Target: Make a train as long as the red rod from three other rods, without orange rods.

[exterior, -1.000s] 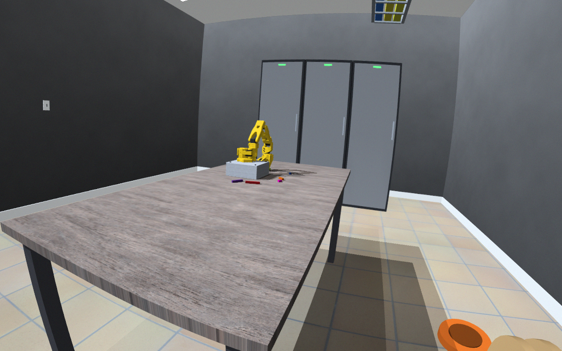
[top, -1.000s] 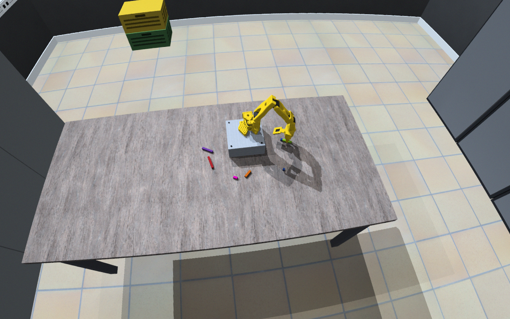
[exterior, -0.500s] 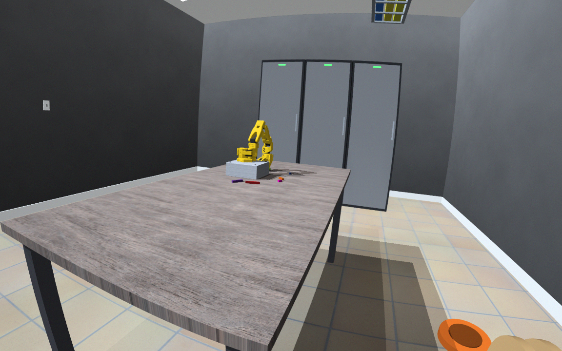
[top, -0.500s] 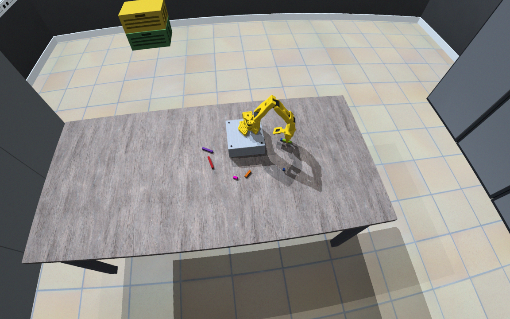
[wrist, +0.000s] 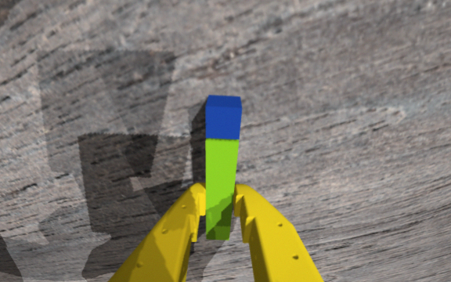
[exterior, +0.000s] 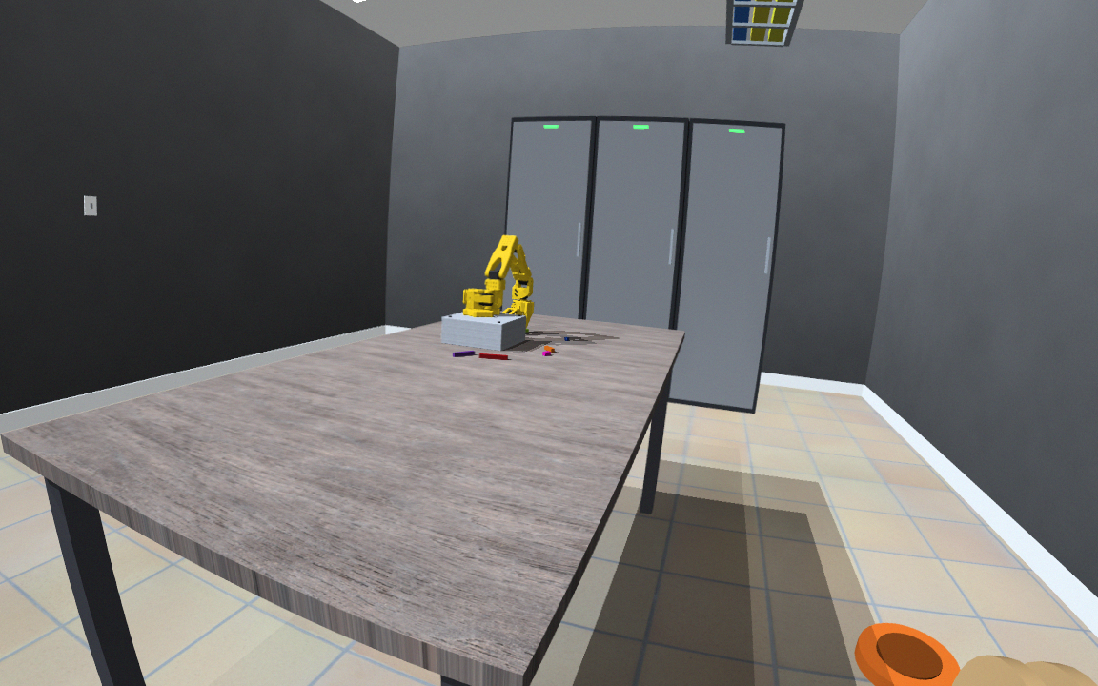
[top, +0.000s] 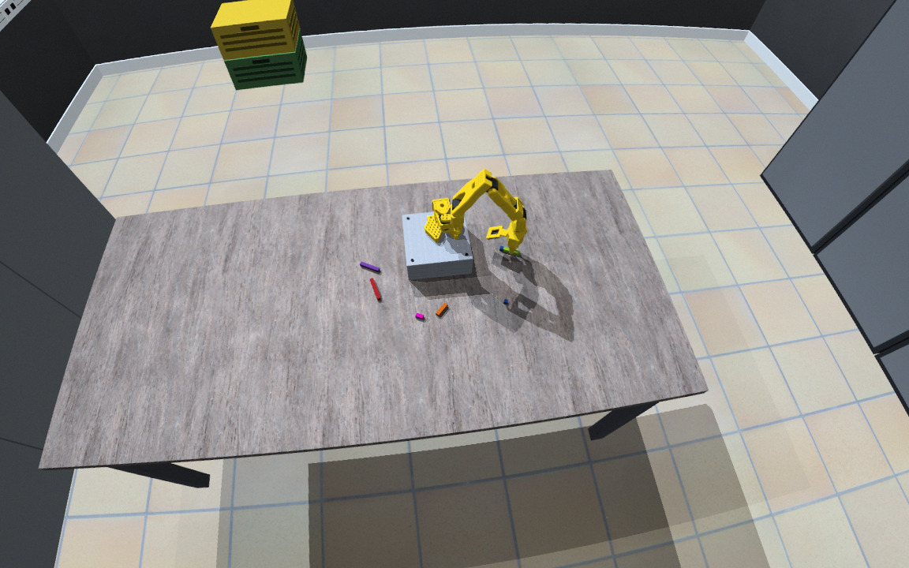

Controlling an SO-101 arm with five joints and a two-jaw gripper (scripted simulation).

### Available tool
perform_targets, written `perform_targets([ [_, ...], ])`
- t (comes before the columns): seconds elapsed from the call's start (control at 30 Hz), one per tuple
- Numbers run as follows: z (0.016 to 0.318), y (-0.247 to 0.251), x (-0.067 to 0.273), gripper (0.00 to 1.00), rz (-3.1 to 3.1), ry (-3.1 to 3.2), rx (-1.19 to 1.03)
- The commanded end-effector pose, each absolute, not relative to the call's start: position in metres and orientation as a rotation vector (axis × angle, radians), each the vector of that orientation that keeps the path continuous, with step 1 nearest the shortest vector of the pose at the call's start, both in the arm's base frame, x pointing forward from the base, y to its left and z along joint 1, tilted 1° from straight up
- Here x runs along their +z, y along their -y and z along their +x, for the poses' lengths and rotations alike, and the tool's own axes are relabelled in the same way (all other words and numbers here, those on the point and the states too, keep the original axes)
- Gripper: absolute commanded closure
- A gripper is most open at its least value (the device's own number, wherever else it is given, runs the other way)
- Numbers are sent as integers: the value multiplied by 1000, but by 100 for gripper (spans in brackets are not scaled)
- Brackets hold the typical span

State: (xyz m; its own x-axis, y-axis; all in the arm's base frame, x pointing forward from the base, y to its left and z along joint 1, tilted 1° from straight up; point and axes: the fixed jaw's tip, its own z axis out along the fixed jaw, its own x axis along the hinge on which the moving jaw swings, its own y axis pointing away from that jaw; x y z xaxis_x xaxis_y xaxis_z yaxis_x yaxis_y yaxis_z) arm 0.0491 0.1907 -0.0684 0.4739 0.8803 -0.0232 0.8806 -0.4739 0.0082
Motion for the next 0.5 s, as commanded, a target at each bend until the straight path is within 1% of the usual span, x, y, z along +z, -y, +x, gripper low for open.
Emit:
perform_targets([
  [0.0,47,-192,-68,94,2683,-1612,-16],
  [0.23,47,-192,-68,93,2683,-1612,-16],
  [0.47,47,-192,-68,88,2683,-1612,-16],
])
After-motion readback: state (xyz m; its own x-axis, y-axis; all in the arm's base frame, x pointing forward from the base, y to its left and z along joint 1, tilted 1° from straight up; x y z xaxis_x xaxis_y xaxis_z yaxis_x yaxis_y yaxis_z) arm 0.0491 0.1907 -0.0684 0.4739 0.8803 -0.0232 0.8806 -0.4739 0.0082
